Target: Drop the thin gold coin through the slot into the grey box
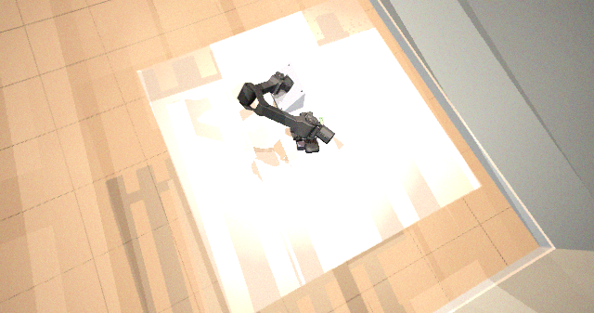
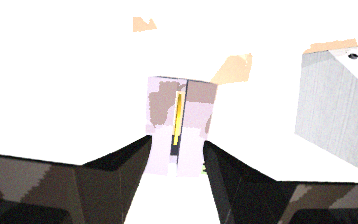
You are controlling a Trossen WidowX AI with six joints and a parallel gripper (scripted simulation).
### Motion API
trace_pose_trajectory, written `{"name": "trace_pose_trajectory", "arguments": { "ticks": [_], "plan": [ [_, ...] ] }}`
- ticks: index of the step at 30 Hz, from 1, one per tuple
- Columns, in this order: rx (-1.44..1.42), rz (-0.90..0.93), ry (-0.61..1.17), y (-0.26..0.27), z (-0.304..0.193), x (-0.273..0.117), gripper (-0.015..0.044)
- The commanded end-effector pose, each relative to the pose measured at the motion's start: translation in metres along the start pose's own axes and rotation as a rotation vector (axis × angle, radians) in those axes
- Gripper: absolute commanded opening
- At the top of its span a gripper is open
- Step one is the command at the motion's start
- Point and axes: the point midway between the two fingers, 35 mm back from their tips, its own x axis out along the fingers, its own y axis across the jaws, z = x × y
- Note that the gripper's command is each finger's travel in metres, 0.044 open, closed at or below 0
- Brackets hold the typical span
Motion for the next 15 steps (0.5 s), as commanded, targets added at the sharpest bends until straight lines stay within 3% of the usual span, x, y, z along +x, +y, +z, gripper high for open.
{"name": "trace_pose_trajectory", "arguments": {
  "ticks": [1,4,7,15],
  "plan": [
    [0.003,0.002,0.005,0.001,-0.001,-0.012,0.0292],
    [0.003,0.002,0.005,0.000,-0.001,-0.017,0.0371],
    [0.000,0.001,0.001,-0.001,0.001,-0.047,0.0440],
    [-0.001,0.002,-0.002,-0.003,0.001,-0.056,0.0440]
  ]
}}
